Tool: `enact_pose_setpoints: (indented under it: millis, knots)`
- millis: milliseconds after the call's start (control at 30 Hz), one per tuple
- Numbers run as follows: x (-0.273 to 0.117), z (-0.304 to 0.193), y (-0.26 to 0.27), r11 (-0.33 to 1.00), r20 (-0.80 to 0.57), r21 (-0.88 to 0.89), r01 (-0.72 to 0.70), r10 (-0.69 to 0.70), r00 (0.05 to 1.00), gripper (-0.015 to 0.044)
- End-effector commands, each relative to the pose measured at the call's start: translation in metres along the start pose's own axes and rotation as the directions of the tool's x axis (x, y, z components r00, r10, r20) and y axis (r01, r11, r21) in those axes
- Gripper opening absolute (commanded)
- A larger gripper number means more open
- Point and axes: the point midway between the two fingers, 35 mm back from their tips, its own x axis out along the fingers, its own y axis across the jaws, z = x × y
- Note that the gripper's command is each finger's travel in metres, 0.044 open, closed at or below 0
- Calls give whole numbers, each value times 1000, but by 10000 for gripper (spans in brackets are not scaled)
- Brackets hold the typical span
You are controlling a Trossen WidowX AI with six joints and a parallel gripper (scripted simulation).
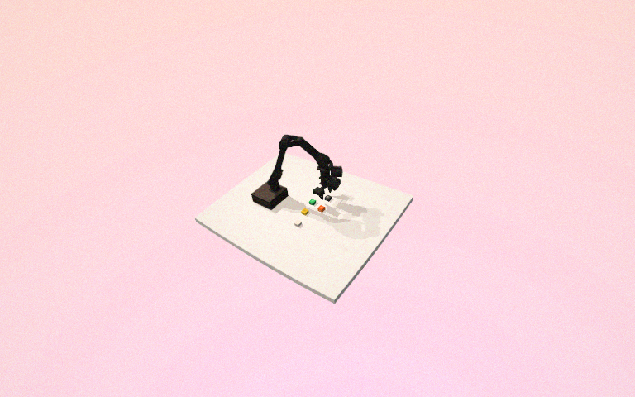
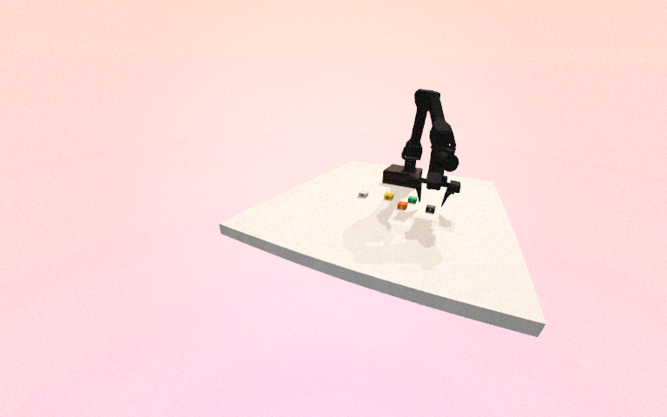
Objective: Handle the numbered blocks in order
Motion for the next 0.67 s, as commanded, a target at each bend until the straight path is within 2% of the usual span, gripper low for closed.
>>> enact_pose_setpoints:
  millis: [0, 133, 267, 367, 633]
  knots:
    - [-21, 5, 2, 1000, 25, 3, -10, 10, 1000, 400]
    - [-23, 3, 4, 1000, 25, 3, -10, 10, 1000, 400]
    - [-77, -32, 42, 1000, 22, 3, -13, 13, 1000, 400]
    - [-100, -51, 54, 1000, 21, 3, -14, 14, 1000, 400]
    - [-101, -52, 55, 1000, 21, 3, -14, 14, 1000, 400]
